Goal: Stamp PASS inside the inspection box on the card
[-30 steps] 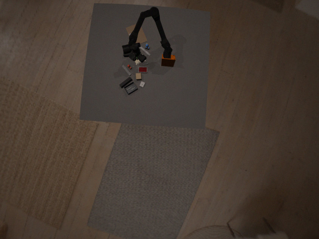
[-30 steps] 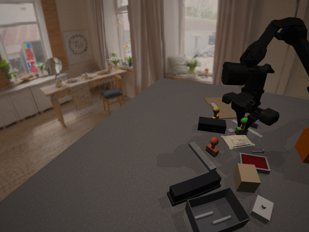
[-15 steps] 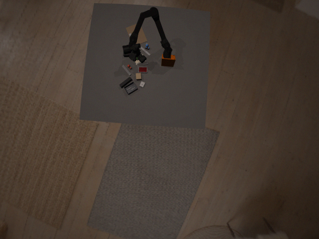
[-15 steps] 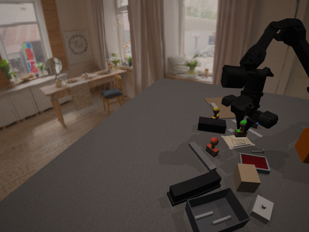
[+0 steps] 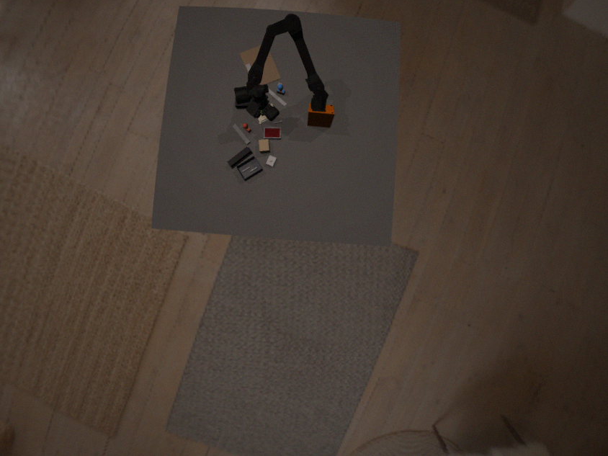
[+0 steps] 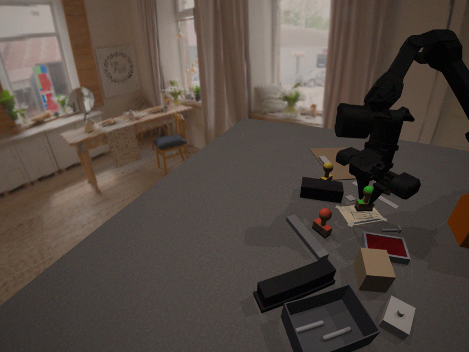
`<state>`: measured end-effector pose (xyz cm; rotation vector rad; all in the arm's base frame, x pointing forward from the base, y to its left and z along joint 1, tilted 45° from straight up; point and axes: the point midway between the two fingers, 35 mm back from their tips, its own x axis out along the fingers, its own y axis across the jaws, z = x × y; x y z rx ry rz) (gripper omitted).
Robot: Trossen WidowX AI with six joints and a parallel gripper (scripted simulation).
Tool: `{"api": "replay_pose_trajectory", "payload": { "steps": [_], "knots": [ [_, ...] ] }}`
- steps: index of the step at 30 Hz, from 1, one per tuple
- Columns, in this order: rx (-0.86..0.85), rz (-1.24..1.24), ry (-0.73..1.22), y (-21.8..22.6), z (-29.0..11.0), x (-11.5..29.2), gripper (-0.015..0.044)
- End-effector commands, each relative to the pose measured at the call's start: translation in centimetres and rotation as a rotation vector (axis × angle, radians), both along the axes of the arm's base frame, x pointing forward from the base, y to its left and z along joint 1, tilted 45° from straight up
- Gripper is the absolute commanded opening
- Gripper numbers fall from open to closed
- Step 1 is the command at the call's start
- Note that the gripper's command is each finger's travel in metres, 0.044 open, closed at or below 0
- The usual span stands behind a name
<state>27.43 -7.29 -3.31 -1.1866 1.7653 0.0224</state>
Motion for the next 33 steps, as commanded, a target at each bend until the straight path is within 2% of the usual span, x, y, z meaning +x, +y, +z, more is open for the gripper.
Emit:
{"api": "replay_pose_trajectory", "payload": {
  "steps": [1, 33],
  "knots": [
    [-0.005, 0.006, 0.009, -0.2, -0.2, -0.1, 0.0],
    [-0.006, 0.005, 0.006, -1.4, -1.3, -0.3, 0.0]
  ]
}}
